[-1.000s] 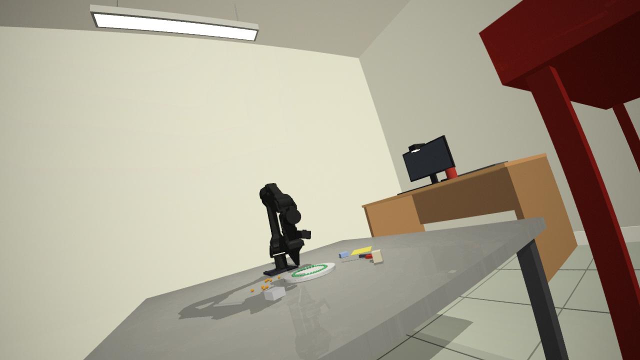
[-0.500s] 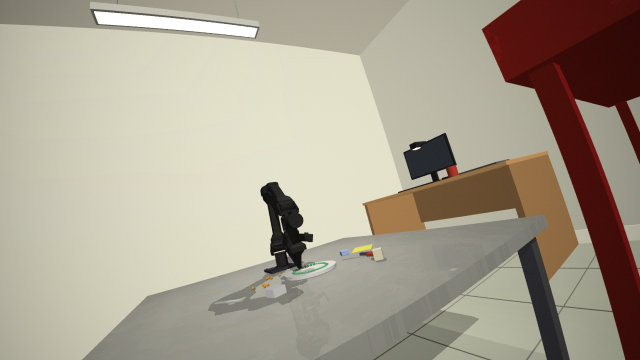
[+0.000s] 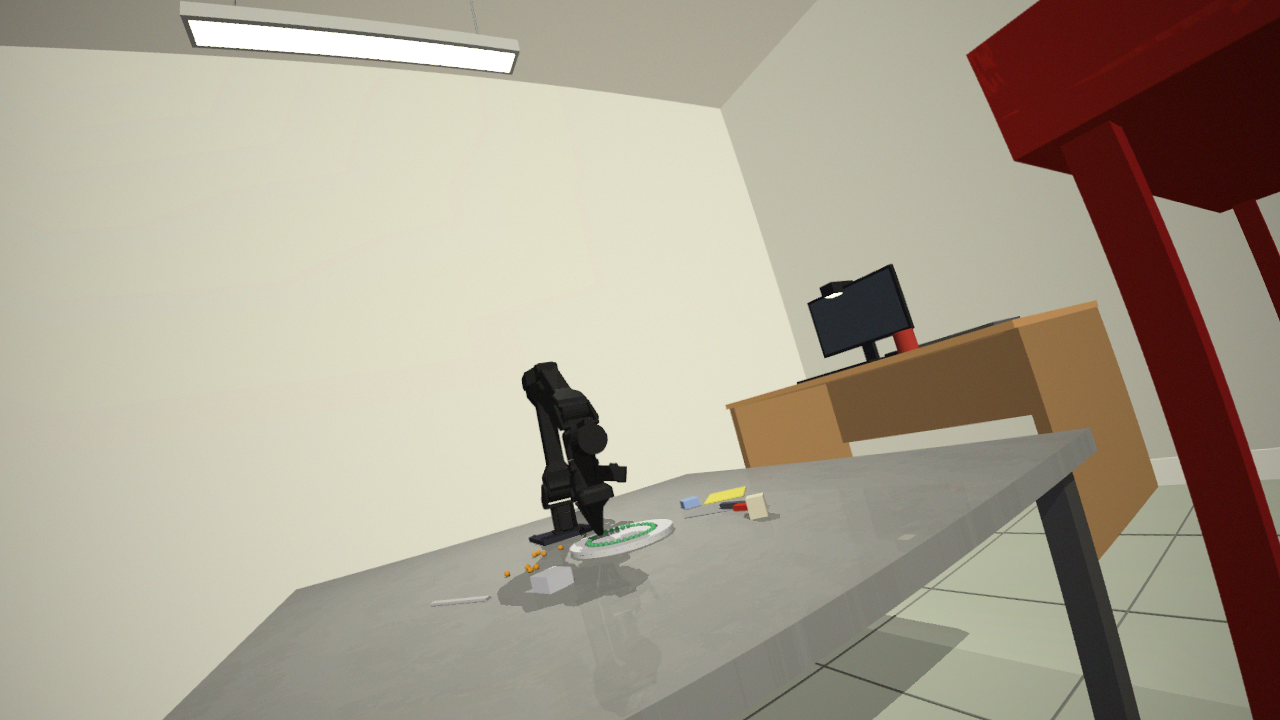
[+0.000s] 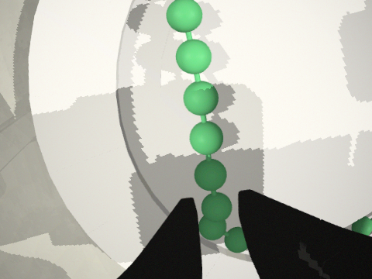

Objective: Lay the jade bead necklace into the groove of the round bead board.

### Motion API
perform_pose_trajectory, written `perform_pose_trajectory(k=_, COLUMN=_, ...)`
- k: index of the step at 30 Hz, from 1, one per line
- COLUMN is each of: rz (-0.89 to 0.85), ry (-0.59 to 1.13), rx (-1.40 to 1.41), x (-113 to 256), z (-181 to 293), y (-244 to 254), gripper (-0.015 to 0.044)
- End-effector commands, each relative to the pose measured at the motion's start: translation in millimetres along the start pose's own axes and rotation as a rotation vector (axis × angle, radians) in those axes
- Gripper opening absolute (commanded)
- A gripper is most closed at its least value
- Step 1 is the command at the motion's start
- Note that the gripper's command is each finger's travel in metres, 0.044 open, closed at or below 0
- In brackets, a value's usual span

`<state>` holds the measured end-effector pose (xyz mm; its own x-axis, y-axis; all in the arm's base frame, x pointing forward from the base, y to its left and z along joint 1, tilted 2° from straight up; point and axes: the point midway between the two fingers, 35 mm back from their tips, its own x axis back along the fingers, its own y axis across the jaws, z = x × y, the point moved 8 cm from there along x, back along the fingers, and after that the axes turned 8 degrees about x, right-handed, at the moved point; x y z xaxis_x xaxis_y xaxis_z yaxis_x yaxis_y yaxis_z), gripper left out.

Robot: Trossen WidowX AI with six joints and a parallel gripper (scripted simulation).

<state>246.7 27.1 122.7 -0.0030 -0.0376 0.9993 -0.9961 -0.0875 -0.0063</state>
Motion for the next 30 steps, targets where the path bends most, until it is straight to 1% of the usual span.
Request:
perform_pose_trajectory(k=1, rz=0.000, ry=0.000, rx=0.000, x=0.3, z=0.0, y=0.0, gripper=0.0000)
perform_pose_trajectory(k=24, rz=0.000, ry=0.000, rx=0.000, x=0.3, z=0.0, y=0.0, gripper=0.0000)
perform_pose_trajectory(k=30, rz=-0.004, ry=0.000, rx=0.004, x=6.1, z=0.0, y=0.5, gripper=0.0000)
